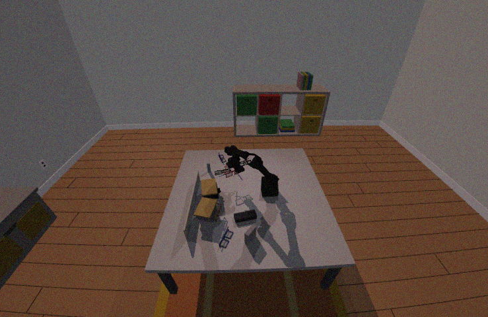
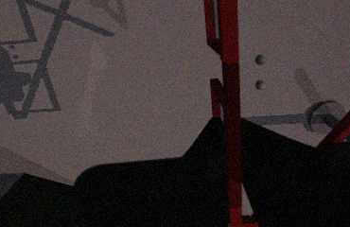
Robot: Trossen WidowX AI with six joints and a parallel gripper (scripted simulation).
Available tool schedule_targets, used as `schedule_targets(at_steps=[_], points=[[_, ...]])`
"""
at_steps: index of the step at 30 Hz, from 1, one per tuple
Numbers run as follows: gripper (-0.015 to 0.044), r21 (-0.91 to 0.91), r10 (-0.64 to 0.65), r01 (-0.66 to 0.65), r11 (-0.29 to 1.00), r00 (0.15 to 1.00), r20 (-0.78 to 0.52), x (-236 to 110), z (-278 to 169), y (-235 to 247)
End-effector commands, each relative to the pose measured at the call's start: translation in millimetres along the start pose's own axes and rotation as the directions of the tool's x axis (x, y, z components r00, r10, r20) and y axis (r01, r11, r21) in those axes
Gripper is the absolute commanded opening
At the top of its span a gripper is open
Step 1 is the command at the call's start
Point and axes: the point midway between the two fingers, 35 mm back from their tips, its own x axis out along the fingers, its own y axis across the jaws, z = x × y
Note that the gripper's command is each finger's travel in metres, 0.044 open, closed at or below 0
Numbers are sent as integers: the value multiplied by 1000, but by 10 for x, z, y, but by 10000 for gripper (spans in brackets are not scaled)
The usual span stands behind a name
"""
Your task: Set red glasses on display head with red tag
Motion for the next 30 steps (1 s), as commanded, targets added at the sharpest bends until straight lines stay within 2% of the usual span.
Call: schedule_targets(at_steps=[1, 23, 30], points=[[0, -79, -2, 1, 997, 1000, -5, 0, -134, -216], [0, -483, 13, -12, 876, 1000, -1, 178, -1011, -1137], [0, -508, 15, -13, 861, 1000, 0, 202, -1082, -1187]])
